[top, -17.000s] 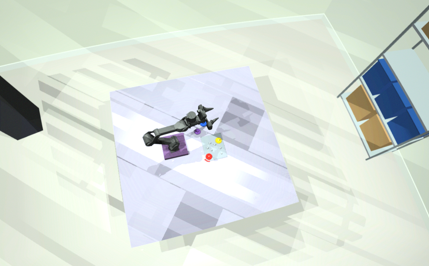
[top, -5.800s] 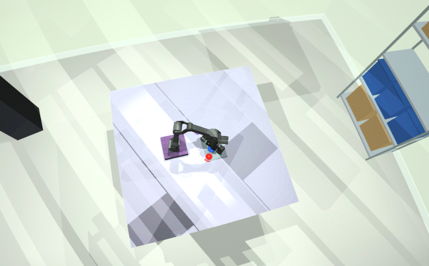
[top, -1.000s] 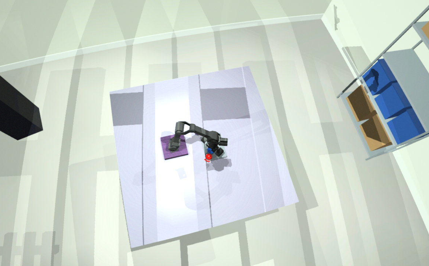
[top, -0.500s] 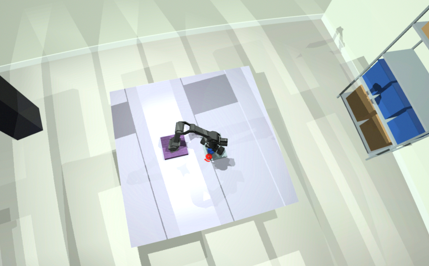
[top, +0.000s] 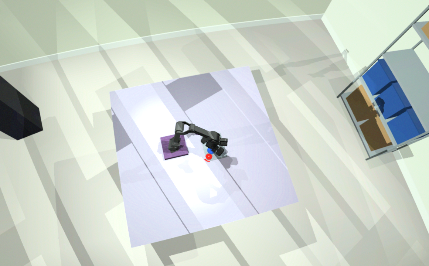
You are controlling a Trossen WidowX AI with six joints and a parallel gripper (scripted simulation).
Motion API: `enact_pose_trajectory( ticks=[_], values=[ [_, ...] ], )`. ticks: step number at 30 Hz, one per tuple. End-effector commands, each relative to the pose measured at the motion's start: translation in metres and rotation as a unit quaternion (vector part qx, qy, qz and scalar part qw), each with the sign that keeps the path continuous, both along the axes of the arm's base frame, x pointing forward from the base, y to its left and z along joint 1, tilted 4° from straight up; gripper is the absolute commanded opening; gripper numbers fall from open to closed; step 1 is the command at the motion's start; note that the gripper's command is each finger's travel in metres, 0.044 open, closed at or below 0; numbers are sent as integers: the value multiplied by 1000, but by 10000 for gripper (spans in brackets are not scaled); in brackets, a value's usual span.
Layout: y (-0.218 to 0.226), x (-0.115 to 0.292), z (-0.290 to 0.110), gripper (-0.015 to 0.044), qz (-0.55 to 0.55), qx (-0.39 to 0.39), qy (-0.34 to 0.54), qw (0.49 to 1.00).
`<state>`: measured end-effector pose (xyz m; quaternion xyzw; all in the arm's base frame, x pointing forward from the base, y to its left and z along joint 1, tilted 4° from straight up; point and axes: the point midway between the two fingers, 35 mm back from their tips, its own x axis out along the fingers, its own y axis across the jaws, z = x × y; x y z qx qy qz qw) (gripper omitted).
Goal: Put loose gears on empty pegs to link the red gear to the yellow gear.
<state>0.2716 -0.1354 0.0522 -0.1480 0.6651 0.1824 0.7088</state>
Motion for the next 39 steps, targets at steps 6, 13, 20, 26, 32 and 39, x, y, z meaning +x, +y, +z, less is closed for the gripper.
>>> enact_pose_trajectory(
  ticks=[6,13,20,26,32,39],
  values=[
    [0,1,-1,0,-75,3,7,997],
    [2,0,-1,0,-76,3,7,997],
    [0,-2,-1,0,-24,1,4,1000],
    [-1,0,-1,0,33,-2,0,999],
    [1,1,-1,0,71,-4,-2,997],
    [1,-2,-1,0,58,-3,-1,998]
  ],
)
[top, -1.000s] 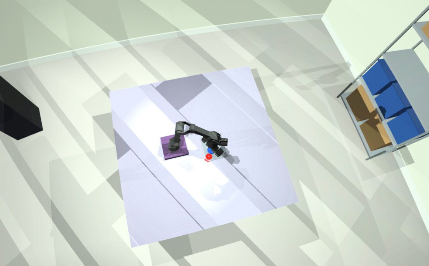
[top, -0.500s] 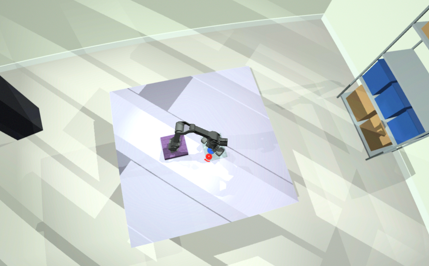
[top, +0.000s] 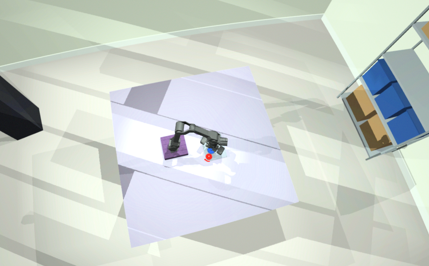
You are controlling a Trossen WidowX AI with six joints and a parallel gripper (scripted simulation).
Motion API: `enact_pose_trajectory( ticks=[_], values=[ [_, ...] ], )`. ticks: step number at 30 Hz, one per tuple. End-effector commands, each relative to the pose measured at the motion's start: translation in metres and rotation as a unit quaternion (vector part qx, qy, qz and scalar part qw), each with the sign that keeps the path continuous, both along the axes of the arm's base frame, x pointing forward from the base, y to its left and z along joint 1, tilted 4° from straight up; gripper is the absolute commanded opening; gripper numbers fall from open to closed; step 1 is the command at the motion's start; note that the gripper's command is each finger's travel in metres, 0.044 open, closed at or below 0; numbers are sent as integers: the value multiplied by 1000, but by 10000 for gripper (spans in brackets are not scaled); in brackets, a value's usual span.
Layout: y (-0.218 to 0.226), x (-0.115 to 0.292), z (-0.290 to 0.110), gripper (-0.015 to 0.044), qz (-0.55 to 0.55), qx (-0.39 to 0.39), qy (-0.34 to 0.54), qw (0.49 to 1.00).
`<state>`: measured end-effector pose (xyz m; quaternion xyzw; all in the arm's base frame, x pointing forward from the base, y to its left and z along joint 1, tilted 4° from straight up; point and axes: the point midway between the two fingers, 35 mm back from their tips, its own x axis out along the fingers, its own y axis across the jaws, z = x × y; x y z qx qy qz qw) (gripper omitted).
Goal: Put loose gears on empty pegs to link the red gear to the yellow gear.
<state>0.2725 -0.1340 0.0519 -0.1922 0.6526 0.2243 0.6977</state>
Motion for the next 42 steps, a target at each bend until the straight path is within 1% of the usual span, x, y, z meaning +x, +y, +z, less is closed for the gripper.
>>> enact_pose_trajectory(
  ticks=[1,14,20,26,42],
  values=[
    [0,-3,-1,0,-9,0,3,1000],
    [-1,0,-1,0,-121,5,9,993],
    [0,-1,-2,0,-145,6,11,989],
    [-1,-3,-2,0,-128,5,10,992],
    [1,-1,-3,0,2,-1,2,1000]
  ],
)
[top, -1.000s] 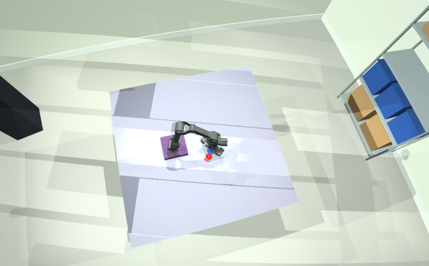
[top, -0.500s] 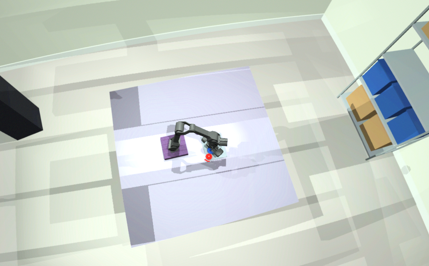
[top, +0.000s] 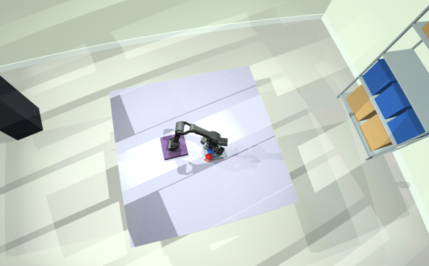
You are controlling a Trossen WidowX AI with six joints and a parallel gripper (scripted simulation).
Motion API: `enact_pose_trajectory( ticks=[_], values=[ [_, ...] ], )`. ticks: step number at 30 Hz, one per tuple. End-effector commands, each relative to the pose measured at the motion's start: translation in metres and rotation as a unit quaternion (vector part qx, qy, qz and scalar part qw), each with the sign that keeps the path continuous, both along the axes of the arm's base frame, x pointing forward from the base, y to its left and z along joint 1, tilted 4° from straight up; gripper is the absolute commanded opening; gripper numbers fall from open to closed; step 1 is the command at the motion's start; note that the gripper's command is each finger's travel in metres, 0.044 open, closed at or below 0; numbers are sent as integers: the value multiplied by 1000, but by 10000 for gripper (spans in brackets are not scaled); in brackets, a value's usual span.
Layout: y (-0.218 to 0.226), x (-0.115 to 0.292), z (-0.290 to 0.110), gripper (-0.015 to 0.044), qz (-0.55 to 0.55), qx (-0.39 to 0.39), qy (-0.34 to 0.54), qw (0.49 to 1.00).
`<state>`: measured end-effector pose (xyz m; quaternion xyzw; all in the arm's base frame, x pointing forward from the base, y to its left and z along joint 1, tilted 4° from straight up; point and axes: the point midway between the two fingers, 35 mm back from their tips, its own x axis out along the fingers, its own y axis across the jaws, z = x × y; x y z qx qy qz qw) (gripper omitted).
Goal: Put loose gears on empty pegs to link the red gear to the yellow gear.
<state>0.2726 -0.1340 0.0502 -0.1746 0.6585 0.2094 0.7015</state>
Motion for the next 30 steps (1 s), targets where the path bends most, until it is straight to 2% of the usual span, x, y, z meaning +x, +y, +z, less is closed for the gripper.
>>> enact_pose_trajectory(
  ticks=[1,8,22,30],
  values=[
    [1,-1,-1,0,31,-3,-1,1000],
    [-1,-3,-1,0,24,-3,-1,1000],
    [0,0,-2,0,-97,3,7,995],
    [-1,-3,-2,0,-120,4,8,993]
  ],
)
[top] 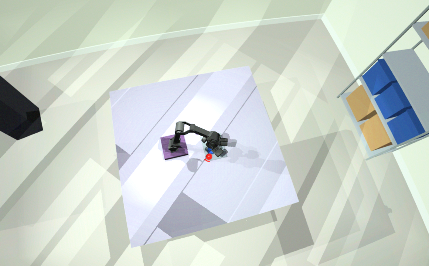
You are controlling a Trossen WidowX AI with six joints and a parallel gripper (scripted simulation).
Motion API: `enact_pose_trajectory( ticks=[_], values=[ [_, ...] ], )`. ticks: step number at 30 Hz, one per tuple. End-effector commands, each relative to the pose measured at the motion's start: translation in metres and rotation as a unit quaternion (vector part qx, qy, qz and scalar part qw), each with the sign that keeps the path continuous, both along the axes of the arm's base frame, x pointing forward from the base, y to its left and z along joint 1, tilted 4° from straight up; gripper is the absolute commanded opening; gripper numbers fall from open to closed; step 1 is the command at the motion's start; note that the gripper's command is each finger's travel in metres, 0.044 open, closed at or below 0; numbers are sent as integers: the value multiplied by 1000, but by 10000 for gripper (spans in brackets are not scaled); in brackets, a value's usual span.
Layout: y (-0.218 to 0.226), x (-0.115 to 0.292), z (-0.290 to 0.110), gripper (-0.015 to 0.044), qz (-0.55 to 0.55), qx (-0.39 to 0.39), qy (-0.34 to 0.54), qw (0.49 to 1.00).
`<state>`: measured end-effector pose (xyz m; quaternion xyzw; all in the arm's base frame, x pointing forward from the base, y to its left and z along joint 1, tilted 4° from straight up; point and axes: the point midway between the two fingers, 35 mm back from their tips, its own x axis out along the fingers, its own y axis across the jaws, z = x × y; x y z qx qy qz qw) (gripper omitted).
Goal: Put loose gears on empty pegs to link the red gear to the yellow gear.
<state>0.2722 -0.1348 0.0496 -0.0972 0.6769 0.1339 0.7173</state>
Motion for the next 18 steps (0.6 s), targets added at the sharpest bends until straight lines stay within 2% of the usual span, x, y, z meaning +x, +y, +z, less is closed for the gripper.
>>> enact_pose_trajectory(
  ticks=[1,18],
  values=[
    [0,-2,-1,0,-8,0,3,1000],
    [2,-1,-2,0,126,-6,-6,992]
  ],
)
